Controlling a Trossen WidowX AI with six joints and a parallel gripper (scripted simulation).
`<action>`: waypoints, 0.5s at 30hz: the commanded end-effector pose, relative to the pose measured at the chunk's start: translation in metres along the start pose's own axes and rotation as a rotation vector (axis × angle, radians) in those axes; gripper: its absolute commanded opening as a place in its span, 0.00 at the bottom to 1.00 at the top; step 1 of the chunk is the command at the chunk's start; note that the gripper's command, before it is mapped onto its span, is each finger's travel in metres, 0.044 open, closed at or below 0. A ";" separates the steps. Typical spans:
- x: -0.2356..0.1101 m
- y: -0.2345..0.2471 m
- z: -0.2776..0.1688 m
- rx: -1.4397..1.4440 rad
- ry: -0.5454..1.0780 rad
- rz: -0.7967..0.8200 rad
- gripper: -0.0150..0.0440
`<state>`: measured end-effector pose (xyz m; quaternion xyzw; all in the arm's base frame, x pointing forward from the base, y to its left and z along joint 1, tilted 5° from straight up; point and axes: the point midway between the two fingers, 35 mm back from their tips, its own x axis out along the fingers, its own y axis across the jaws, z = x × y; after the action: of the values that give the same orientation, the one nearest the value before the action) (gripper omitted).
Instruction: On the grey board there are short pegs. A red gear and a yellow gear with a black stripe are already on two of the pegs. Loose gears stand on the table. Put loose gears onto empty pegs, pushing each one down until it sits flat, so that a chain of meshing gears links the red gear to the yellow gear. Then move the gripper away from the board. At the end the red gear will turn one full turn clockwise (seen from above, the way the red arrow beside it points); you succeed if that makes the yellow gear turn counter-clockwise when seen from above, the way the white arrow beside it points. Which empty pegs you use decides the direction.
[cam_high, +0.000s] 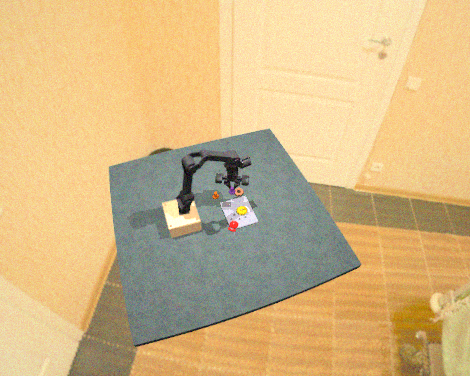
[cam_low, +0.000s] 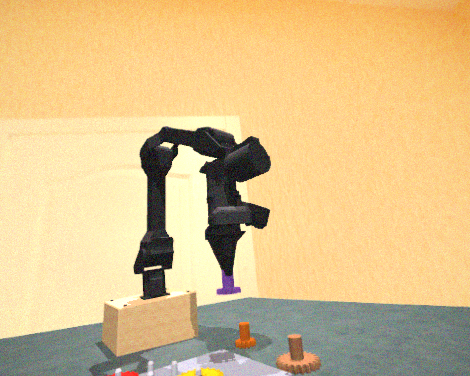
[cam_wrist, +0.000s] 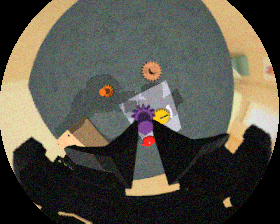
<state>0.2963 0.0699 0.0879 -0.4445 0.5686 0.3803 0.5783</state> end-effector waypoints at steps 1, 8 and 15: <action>0.004 -0.002 -0.009 -0.001 -0.002 0.001 0.25; 0.010 -0.006 -0.024 -0.001 -0.001 0.001 0.25; 0.016 -0.010 -0.039 -0.001 0.001 0.000 0.25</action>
<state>0.2968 0.0360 0.0766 -0.4454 0.5693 0.3794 0.5776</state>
